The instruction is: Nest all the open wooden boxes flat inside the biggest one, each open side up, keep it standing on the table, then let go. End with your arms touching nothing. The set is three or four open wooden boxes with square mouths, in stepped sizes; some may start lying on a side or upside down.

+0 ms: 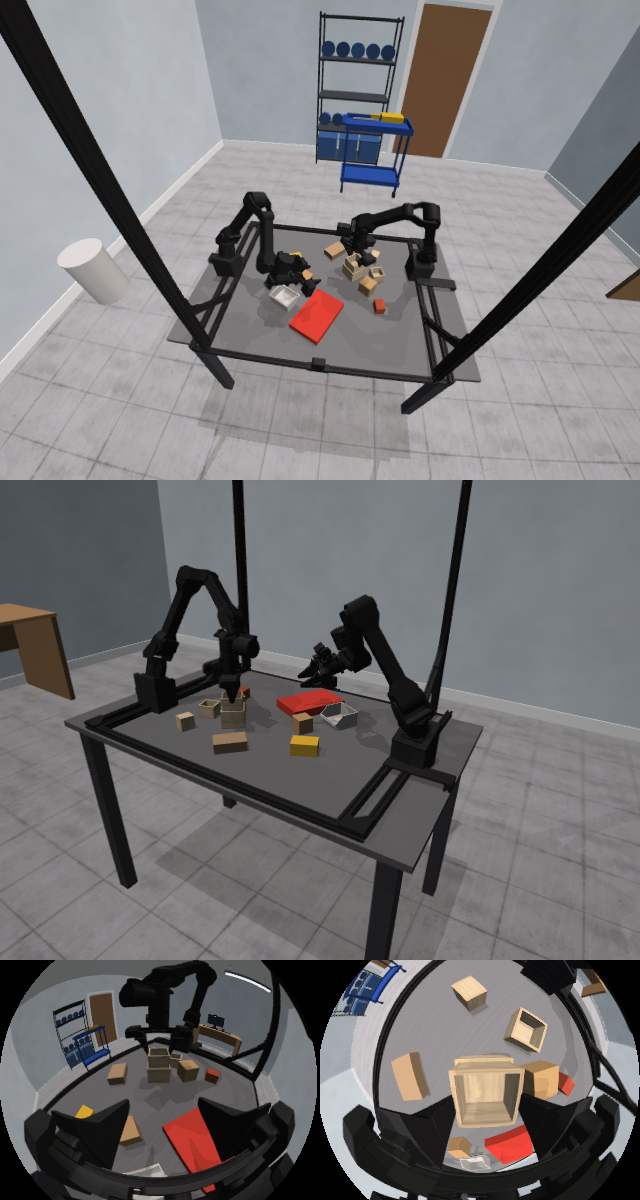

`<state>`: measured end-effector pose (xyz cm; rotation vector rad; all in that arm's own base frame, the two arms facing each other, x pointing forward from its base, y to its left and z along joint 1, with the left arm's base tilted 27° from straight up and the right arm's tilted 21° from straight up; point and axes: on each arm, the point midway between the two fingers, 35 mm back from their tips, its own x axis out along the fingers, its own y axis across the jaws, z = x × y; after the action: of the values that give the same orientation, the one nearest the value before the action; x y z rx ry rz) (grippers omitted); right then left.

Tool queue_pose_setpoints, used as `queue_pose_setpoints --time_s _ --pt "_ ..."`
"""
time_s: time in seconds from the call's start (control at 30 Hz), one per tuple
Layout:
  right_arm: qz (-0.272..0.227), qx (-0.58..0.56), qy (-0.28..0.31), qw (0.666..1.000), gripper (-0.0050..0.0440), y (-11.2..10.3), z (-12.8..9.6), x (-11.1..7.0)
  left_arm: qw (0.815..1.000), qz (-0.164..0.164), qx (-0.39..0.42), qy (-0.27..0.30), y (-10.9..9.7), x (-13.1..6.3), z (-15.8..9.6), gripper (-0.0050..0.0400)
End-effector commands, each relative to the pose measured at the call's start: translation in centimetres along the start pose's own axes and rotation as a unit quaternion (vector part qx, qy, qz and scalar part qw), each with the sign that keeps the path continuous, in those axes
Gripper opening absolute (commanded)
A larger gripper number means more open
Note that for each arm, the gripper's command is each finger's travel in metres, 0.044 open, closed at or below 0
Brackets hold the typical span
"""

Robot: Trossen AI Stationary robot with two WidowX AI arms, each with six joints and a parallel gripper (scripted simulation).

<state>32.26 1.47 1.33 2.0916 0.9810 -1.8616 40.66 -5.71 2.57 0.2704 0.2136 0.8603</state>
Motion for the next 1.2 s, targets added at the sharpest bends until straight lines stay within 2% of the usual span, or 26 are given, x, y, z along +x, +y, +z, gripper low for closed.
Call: queue_pose_setpoints --time_s 0.0,1.17 --pt "-0.002 0.001 0.001 1.0 0.0 -0.1 0.0 0.2 1.0 0.002 0.001 0.0 0.1 0.1 -0.1 0.04" --pt "-0.002 0.001 0.001 1.0 0.0 -0.1 -0.1 1.4 1.0 0.002 0.001 0.0 0.1 0.1 -0.1 0.04"
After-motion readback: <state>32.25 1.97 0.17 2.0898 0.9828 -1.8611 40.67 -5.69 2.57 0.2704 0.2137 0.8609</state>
